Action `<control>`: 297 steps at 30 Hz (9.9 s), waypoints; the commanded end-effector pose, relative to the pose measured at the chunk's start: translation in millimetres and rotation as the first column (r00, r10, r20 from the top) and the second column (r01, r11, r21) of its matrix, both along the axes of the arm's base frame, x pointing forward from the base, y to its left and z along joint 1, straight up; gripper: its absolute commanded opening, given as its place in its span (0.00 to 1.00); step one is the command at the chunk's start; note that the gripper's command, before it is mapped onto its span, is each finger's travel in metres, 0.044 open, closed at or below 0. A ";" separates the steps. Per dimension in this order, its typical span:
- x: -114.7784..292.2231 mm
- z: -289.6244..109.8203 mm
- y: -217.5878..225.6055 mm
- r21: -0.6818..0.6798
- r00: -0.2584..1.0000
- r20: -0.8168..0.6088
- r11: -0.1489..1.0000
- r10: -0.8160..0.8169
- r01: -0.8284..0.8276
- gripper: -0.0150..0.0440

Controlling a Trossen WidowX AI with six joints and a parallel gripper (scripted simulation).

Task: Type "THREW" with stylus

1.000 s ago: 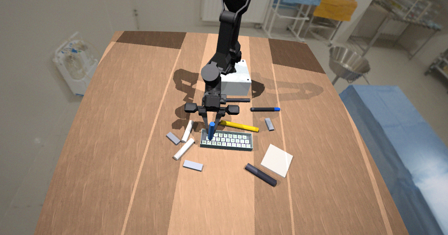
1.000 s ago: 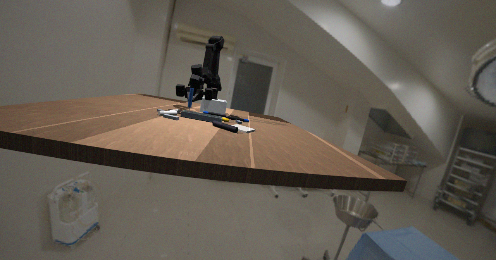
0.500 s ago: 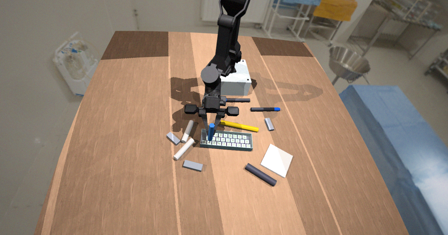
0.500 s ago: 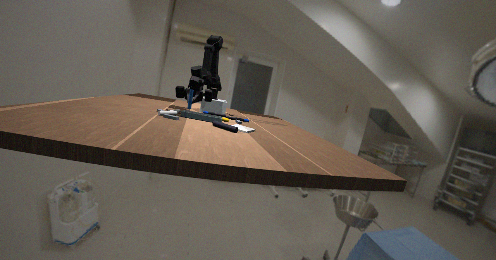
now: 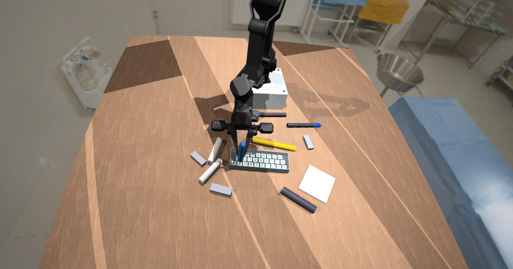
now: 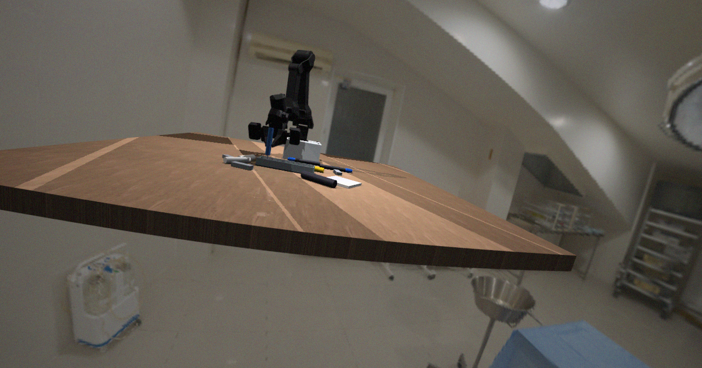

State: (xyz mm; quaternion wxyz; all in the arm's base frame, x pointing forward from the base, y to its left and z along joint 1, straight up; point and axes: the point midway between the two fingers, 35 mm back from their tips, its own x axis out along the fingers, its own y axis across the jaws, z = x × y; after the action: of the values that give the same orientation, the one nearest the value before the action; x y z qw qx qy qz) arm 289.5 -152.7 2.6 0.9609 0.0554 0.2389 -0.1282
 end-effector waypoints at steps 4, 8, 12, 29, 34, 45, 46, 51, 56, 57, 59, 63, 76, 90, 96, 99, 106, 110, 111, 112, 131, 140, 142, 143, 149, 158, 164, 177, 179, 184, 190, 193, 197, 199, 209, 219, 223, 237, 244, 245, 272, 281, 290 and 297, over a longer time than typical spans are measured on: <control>-0.4 0.6 0.1 0.001 1.000 -0.003 1.000 -0.001 0.001 0.39; 0.1 6.7 -0.4 0.001 1.000 -0.003 1.000 -0.001 0.001 0.39; 0.5 15.2 -0.7 0.001 1.000 -0.003 1.000 -0.001 0.001 0.39; -1.1 34.4 0.8 0.002 1.000 -0.002 1.000 0.000 0.000 0.35; -0.4 34.3 2.3 0.002 1.000 -0.004 1.000 0.000 0.000 0.25; 9.7 33.1 34.5 0.011 1.000 -0.026 1.000 -0.002 0.002 0.25; 10.4 33.0 37.8 0.011 1.000 -0.027 1.000 -0.002 0.002 0.25; 13.2 33.0 54.0 0.012 0.999 -0.034 1.000 -0.003 0.004 0.25; 14.8 33.2 70.1 0.012 0.999 -0.037 1.000 -0.005 0.005 0.25; 14.9 33.3 73.3 0.012 0.999 -0.037 1.000 -0.005 0.006 0.25; 15.1 33.6 79.7 0.011 0.999 -0.037 1.000 -0.006 0.006 0.25; 14.9 34.2 92.2 0.010 0.999 -0.036 1.000 -0.007 0.007 0.25; 9.3 37.9 131.1 0.004 1.000 -0.017 1.000 -0.010 0.010 0.25; 6.2 28.7 143.5 0.002 1.000 -0.006 1.000 -0.010 0.010 0.25; 5.4 19.4 143.6 0.002 1.000 -0.006 1.000 -0.010 0.010 0.25; 5.4 19.2 143.6 0.002 1.000 -0.006 1.000 -0.010 0.010 0.25; 4.1 18.5 142.9 0.002 1.000 -0.006 1.000 -0.010 0.010 0.39; 4.1 17.2 142.9 0.002 1.000 -0.006 1.000 -0.010 0.010 0.39; 4.1 16.4 142.9 0.002 1.000 -0.007 1.000 -0.010 0.010 0.39; 4.1 16.7 142.9 0.002 1.000 -0.007 1.000 -0.010 0.010 0.39; 3.8 5.5 142.9 0.002 1.000 -0.007 1.000 -0.010 0.010 0.39; 3.7 1.3 142.9 0.002 1.000 -0.007 1.000 -0.010 0.010 0.39; 3.7 0.5 142.9 0.002 1.000 -0.007 1.000 -0.010 0.010 0.39; 3.7 0.1 142.9 0.002 1.000 -0.007 1.000 -0.010 0.010 0.39; 3.6 -2.4 142.9 0.002 1.000 -0.007 1.000 -0.010 0.010 0.39; 3.7 -0.9 142.9 0.002 1.000 -0.007 1.000 -0.010 0.010 0.39; 5.1 5.7 143.1 0.002 1.000 -0.007 1.000 -0.010 0.010 0.39; 6.0 27.8 143.1 0.002 1.000 -0.006 1.000 -0.010 0.010 0.39; 5.6 31.3 143.0 0.002 1.000 -0.006 1.000 -0.010 0.010 0.39; 4.4 38.8 142.8 0.002 1.000 -0.006 1.000 -0.010 0.010 0.39; 3.6 34.3 142.7 0.000 1.000 -0.009 1.000 -0.010 0.010 0.34; 3.6 34.3 142.2 0.000 1.000 -0.010 1.000 -0.010 0.010 0.27; 3.0 34.1 135.5 0.000 1.000 -0.014 1.000 -0.011 0.011 0.25; 2.4 34.1 129.7 0.000 1.000 -0.017 1.000 -0.011 0.011 0.25; -3.5 34.5 100.7 -0.003 1.000 -0.026 1.000 -0.014 0.014 0.25; -13.2 36.3 73.6 -0.010 1.000 -0.022 1.000 -0.017 0.016 0.25; -18.0 37.5 63.4 -0.015 1.000 -0.018 1.000 -0.017 0.017 0.25; -23.4 29.3 52.8 -0.021 1.000 -0.012 1.000 -0.018 0.018 0.25; -24.5 19.2 52.6 -0.021 1.000 -0.012 1.000 -0.018 0.018 0.25; -24.6 18.5 52.7 -0.021 1.000 -0.012 1.000 -0.018 0.018 0.25; -25.1 6.7 54.2 -0.020 1.000 -0.013 1.000 -0.018 0.018 0.39; -25.2 2.3 54.3 -0.020 1.000 -0.013 1.000 -0.018 0.018 0.39; -25.3 -1.7 54.4 -0.020 1.000 -0.013 1.000 -0.018 0.018 0.39; -25.4 -2.5 54.4 -0.020 1.000 -0.013 1.000 -0.018 0.018 0.39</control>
State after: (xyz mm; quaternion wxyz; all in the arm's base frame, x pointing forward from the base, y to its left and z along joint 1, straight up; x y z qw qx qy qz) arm 264.7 -98.1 0.3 0.9591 0.0468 0.2427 -0.1383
